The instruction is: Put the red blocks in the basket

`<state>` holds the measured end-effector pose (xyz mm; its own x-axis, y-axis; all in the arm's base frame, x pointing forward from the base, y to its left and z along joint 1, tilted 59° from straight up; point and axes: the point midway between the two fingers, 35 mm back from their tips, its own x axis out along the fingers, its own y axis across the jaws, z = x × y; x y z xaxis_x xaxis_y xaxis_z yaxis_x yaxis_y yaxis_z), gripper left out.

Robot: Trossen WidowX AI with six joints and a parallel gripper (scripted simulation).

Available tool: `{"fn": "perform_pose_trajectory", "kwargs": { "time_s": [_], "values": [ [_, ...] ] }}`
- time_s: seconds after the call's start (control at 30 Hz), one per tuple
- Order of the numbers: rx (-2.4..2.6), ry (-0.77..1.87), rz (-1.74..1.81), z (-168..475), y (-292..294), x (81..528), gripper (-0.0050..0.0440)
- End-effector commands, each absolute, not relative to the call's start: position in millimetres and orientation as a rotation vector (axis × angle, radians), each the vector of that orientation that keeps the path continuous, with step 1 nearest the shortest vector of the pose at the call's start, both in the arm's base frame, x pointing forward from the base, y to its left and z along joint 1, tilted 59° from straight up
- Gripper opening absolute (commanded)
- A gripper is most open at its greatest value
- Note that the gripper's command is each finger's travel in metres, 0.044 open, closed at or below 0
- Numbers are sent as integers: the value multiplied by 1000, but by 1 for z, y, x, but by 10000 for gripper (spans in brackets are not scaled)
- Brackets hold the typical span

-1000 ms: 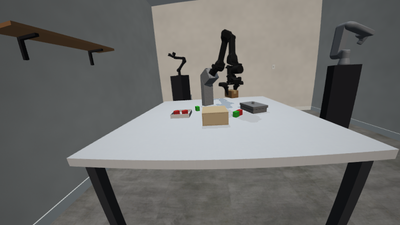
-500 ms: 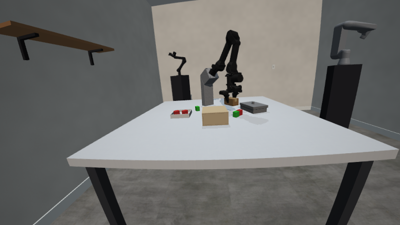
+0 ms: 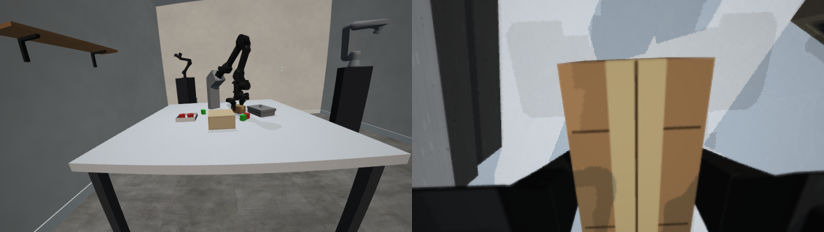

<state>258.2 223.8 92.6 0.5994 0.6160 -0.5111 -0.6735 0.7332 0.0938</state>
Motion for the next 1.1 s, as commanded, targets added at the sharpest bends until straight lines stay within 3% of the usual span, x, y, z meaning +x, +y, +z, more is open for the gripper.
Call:
{"fn": "perform_pose_trajectory", "kwargs": {
  "time_s": [0.0,0.77,0.8,1.07],
  "values": [
    [-114,554,745,88,227,262,0],
    [-114,554,745,80,236,271,0],
    [-114,554,745,80,236,271,440],
    [-114,554,745,80,236,271,440]
  ]
}}
